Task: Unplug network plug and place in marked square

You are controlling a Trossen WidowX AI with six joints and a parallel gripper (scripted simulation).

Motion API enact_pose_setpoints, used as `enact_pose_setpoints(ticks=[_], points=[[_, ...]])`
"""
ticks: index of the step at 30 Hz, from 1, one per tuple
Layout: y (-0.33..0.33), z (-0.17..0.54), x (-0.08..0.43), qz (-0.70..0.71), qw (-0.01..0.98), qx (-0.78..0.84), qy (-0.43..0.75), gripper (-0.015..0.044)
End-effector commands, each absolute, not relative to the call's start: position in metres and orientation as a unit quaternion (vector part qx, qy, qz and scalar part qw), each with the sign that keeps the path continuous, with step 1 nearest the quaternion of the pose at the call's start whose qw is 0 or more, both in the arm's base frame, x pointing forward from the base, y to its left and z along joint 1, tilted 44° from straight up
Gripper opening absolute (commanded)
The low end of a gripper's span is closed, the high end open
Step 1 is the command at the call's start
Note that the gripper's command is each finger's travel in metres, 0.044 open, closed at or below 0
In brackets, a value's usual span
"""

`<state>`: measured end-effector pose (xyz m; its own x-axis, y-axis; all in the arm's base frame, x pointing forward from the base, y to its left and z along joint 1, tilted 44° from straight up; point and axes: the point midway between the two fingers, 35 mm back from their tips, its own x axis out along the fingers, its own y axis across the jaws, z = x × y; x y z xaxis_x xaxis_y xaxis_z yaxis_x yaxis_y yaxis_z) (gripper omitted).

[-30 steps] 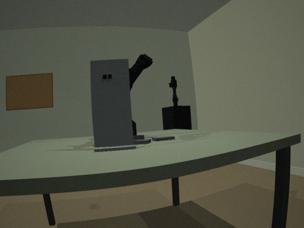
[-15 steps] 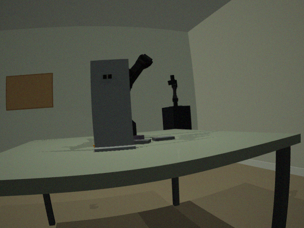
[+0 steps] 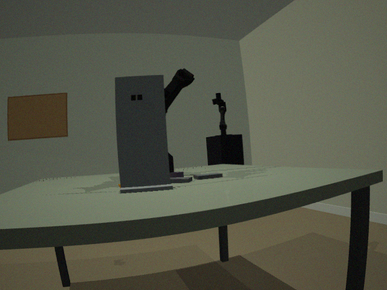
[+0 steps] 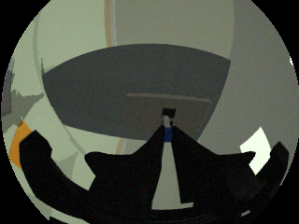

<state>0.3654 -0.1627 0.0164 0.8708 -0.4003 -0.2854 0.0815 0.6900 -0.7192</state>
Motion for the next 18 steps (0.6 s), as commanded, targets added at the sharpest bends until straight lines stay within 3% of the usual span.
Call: enact_pose_setpoints(ticks=[1, 18], points=[[-0.162, 0.017, 0.362, -0.133, 0.894, -0.37, 0.214, 0.0], [-0.161, 0.017, 0.352, -0.133, 0.894, -0.37, 0.214, 0.0]])
